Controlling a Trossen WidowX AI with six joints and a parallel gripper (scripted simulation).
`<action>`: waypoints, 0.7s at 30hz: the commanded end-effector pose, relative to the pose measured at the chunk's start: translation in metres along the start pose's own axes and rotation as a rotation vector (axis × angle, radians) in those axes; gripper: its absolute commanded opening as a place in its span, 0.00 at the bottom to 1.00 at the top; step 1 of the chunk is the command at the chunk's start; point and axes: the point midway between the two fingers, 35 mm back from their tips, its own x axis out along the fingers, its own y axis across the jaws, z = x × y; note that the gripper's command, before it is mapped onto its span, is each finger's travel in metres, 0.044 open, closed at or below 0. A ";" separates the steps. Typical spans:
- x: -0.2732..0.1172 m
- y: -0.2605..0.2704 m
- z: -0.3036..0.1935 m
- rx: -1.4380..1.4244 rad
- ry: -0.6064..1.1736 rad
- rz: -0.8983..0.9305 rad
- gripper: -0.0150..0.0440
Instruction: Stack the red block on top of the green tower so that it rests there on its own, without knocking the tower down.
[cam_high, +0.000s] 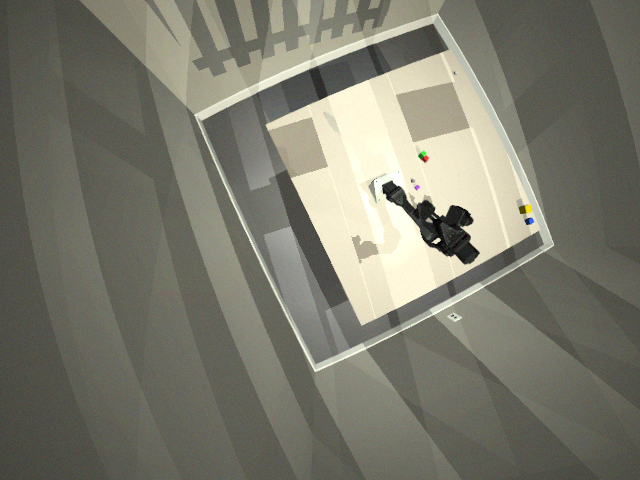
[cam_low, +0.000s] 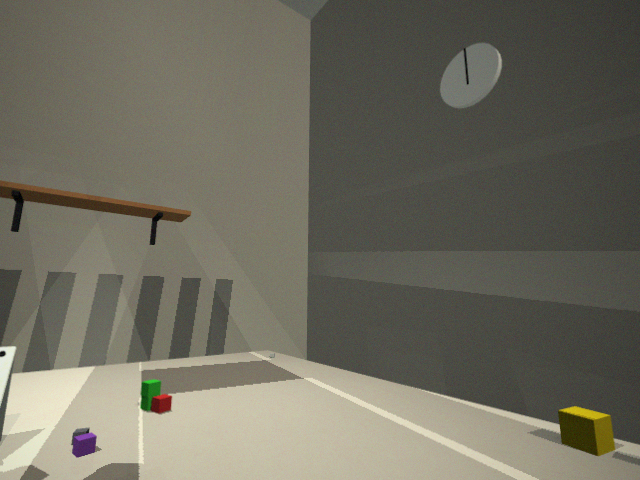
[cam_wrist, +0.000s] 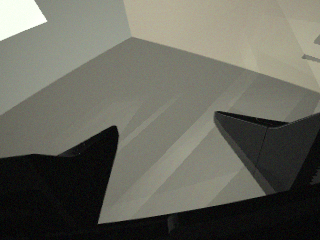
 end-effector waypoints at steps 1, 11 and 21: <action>0.021 -0.040 0.048 0.046 -0.145 -0.118 1.00; 0.027 -0.135 0.156 0.170 -0.447 -0.372 1.00; -0.024 -0.242 0.278 0.318 -0.843 -0.651 1.00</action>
